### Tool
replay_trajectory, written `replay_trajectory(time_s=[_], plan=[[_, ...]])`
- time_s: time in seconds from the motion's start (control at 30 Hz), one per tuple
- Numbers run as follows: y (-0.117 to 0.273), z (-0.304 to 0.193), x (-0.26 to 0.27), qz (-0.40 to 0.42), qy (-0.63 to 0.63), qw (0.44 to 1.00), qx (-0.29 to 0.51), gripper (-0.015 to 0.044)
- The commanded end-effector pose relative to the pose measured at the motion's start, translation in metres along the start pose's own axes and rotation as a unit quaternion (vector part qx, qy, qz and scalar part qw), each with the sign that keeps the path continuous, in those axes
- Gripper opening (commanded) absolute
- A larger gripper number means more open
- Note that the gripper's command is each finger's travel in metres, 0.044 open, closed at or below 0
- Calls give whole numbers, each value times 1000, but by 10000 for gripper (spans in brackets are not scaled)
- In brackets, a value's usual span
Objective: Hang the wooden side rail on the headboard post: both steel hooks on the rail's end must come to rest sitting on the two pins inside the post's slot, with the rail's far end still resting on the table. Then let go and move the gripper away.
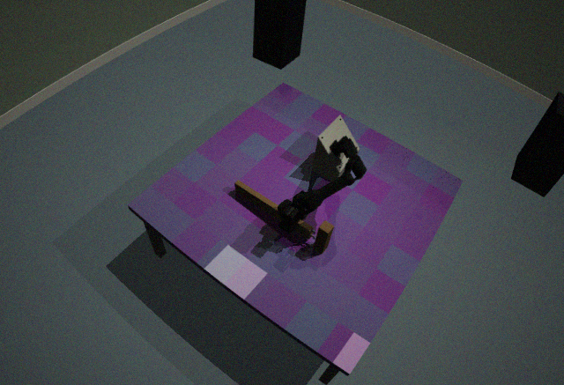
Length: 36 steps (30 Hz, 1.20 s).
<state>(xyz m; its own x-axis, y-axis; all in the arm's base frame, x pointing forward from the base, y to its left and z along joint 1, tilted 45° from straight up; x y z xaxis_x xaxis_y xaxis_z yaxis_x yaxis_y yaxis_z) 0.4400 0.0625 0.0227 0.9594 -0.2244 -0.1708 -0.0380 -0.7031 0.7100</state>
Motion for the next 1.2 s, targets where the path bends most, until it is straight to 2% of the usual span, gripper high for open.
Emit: replay_trajectory(time_s=[0.0,1.17], plan=[[6,-3,1,7,1,1000,3,0],[7,-7,0,7,1,1000,3,0]])
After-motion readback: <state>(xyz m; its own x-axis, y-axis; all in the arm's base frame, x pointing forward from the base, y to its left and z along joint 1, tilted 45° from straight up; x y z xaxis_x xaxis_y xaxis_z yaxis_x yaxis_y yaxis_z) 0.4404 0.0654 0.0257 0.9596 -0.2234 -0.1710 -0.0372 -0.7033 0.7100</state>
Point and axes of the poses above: the point midway between the two fingers, 35 mm back from their tips, its own y axis back along the fingers, its own x axis across the jaws, z = x × y, the point moved 4 cm from there along y, back along the fingers, and after that the axes turned 14 degrees about -y, right-handed, at the moved point
